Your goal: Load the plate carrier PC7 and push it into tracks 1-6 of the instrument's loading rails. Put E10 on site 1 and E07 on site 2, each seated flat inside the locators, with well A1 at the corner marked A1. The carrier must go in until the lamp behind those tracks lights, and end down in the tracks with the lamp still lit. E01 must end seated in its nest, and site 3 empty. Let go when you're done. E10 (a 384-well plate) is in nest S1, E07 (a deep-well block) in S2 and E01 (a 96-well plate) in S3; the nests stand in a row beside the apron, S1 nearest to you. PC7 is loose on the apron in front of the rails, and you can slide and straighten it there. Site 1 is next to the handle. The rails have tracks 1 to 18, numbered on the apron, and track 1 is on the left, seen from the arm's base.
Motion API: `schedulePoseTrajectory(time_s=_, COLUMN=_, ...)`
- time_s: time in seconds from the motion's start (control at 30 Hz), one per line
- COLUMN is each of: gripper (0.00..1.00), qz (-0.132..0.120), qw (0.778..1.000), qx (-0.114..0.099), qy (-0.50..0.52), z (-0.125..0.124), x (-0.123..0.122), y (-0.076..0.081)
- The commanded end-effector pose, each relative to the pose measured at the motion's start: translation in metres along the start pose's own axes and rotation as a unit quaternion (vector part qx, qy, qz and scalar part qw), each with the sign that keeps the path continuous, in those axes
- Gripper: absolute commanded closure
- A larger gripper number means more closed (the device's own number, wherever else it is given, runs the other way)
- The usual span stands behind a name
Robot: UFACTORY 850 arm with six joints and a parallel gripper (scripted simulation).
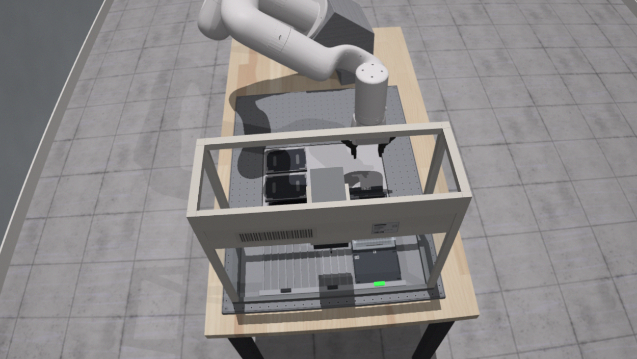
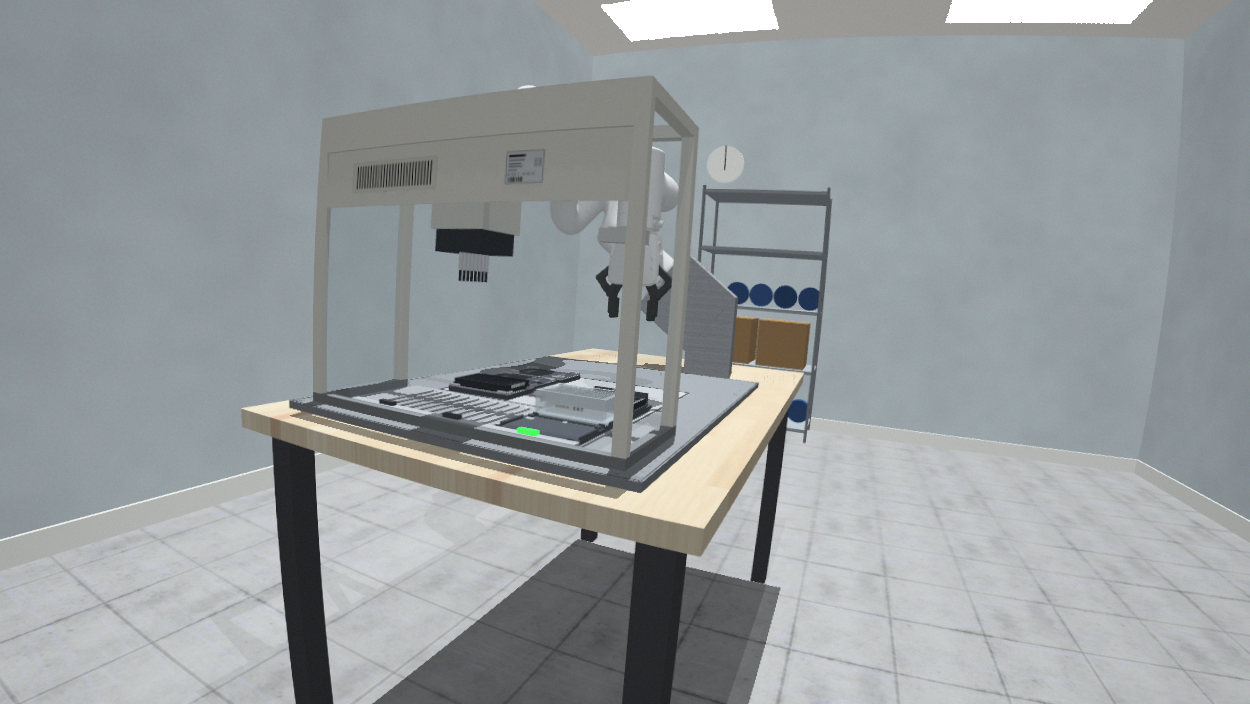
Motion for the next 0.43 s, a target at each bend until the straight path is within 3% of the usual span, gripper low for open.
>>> schedulePoseTrajectory(time_s=0.0, gripper=0.18, qz=0.001, qw=1.000, qx=0.000, qy=0.000, z=-0.0002, x=0.0005, y=0.0008)
schedulePoseTrajectory(time_s=0.4, gripper=0.18, qz=0.001, qw=1.000, qx=0.000, qy=0.000, z=-0.0002, x=0.0005, y=0.0008)
Point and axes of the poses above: the point where the finger pads meet when closed, its own y axis back along the fingers, its own z axis across the jaws, x = y × z, the point moved 2 cm from there along y, back along the fingers, and after that the axes turned 13 degrees about -y, right-handed, at the moved point
